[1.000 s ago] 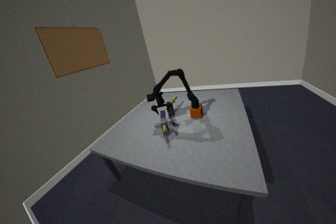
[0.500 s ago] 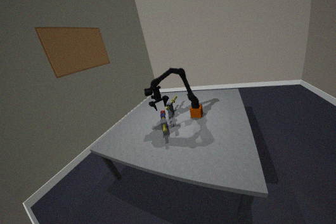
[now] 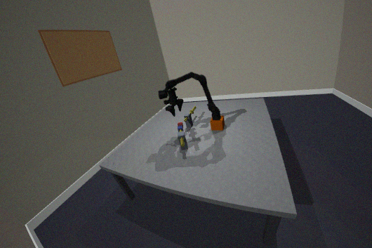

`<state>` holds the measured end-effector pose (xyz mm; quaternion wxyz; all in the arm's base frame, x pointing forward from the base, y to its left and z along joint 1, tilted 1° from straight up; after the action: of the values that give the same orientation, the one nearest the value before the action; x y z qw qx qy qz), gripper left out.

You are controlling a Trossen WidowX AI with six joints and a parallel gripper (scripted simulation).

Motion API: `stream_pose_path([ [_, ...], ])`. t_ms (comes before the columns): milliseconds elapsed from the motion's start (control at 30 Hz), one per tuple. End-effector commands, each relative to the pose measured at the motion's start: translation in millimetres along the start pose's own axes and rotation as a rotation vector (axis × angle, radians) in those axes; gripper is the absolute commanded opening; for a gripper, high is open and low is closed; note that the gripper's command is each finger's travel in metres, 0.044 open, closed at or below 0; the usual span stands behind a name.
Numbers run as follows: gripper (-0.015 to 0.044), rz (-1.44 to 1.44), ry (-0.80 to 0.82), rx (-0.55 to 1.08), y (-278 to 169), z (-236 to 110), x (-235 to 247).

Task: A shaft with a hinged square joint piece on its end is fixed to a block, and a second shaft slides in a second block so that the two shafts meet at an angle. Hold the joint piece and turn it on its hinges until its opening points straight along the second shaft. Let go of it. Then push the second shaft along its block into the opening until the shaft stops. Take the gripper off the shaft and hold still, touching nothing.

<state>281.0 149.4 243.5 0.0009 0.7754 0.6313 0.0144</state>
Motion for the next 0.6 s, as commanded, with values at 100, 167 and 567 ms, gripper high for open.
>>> stream_pose_path([
  [100, 0.0440, -0.114, 0.007, -0.002, -2.7, -15.0, -2.0],
  [167, 0.0440, -0.114, 0.007, -0.002, -2.7, -15.0, -2.0],
  [567, 0.0440, -0.069, 0.004, -0.003, 22.5, 22.9, -33.9],
])
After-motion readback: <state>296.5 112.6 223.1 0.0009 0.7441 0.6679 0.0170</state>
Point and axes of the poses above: the point midway between the two fingers, 35 mm back from their tips, its own z axis out along the fingers, its own x axis across the jaws, y = z × x, the point moved 8 cm from there along -z, back along the fingers, and after that the axes turned 9 degrees about z, right-handed, at the moved point
